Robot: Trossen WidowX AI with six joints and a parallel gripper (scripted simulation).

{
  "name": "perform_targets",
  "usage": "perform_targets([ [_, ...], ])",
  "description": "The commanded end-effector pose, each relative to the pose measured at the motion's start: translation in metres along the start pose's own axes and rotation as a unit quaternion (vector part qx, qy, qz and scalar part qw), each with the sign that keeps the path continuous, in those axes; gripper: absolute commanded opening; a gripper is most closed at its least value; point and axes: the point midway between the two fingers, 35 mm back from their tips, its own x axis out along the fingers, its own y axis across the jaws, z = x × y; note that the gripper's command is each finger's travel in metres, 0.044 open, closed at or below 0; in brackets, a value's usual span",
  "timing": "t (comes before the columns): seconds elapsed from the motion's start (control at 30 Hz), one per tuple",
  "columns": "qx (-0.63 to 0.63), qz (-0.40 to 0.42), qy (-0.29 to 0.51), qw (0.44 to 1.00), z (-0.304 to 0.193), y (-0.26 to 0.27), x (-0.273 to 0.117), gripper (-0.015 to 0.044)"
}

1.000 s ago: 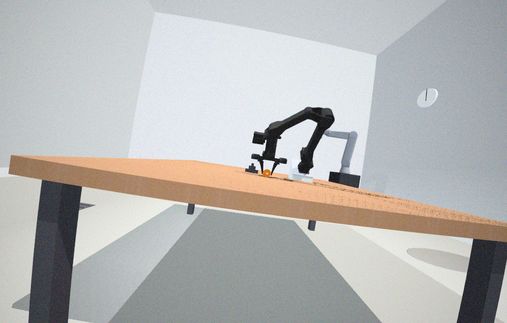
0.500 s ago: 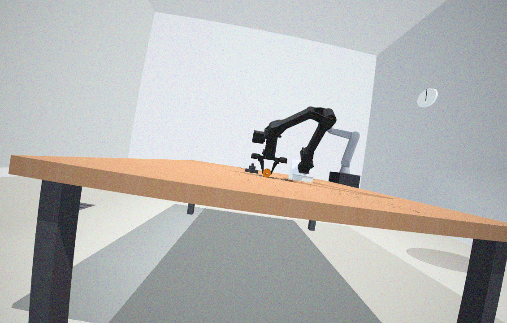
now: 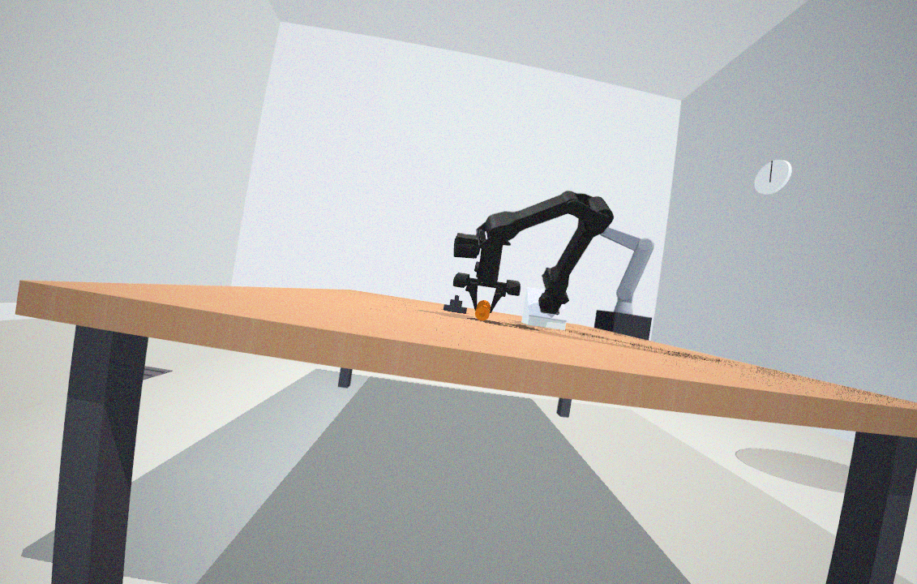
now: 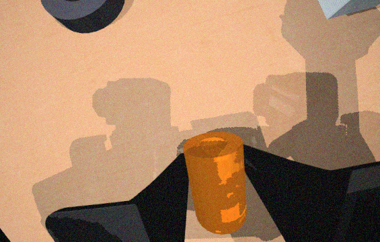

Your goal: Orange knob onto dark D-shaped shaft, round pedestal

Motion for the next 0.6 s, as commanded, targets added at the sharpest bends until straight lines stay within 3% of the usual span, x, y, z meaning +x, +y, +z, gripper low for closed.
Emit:
perform_targets([
  [0.0, 0.0, 0.002, -0.033, 0.999, -0.003, 0.0, -0.004, 0.0181],
  [0.57, 0.0, 0.002, -0.178, 0.984, -0.019, 0.0, -0.015, 0.0181],
])
